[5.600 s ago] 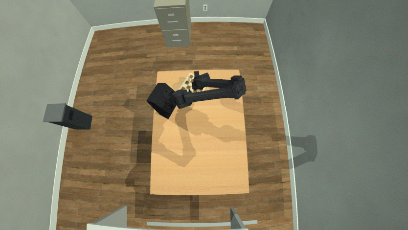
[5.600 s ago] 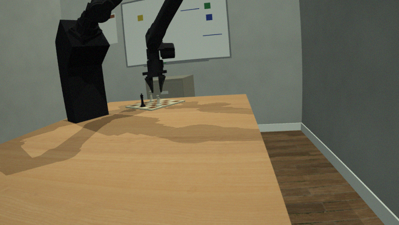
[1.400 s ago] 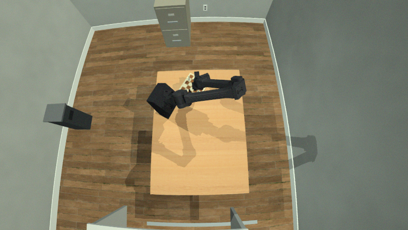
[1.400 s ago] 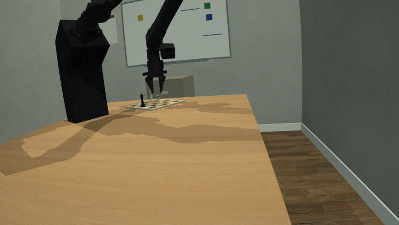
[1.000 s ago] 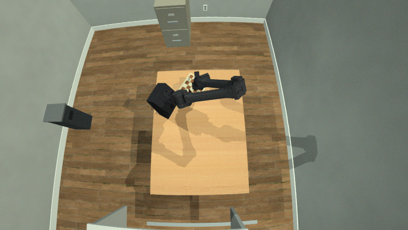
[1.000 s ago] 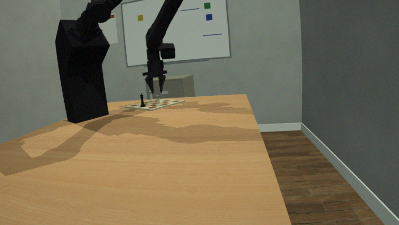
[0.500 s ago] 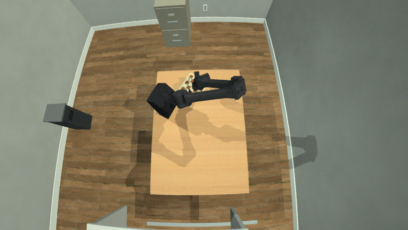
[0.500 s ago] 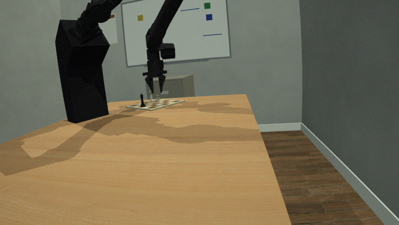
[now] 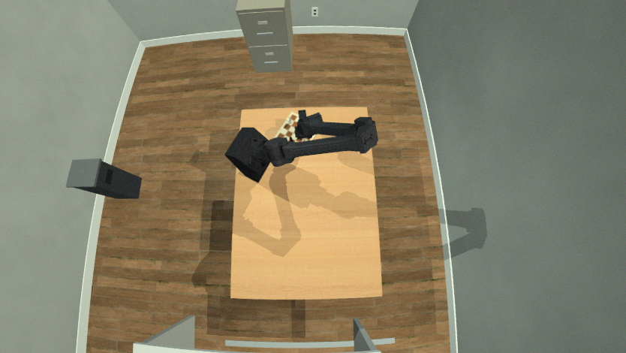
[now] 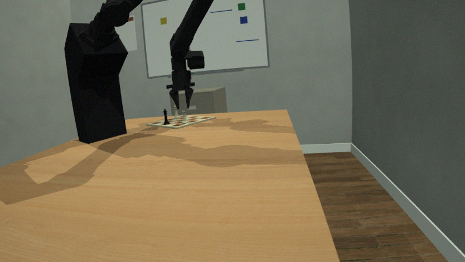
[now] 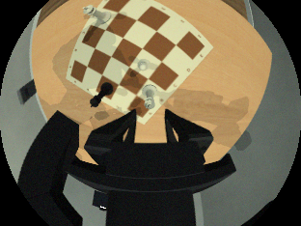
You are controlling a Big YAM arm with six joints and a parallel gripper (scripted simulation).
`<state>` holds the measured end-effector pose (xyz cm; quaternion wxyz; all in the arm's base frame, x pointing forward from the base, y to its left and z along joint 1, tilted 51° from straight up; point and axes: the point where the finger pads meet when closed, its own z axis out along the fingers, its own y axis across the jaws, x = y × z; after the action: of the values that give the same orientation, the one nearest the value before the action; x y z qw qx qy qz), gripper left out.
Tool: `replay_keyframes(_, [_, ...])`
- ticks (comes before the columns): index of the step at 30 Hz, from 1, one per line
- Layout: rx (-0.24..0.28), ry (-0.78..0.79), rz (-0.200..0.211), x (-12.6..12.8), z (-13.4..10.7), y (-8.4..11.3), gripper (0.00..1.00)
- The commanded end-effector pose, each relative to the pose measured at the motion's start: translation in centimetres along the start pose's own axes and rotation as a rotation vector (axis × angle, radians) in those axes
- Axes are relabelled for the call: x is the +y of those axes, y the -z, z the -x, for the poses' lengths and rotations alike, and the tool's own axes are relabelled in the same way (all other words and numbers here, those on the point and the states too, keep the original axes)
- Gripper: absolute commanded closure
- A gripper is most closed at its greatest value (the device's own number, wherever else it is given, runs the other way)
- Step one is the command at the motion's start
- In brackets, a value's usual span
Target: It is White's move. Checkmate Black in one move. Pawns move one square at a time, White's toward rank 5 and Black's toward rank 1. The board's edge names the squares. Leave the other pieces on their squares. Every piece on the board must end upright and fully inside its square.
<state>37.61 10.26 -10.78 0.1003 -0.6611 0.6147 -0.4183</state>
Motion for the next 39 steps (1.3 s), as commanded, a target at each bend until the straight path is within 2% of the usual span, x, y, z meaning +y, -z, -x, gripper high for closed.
replay_keyframes(1, [0.003,0.002,0.001,-0.1,-0.1,-0.8,0.6])
replay_keyframes(7, [-0.001,0.007,-0.002,-0.1,0.2,-1.4,0.6])
replay_keyframes(18, [0.003,0.003,0.001,0.0,-0.1,-3.9,0.6])
replay_keyframes(21, [-0.008,0.014,-0.007,-0.1,0.5,-3.8,0.6])
replay_keyframes(39, [0.0,0.011,0.0,0.1,0.2,-4.0,0.6])
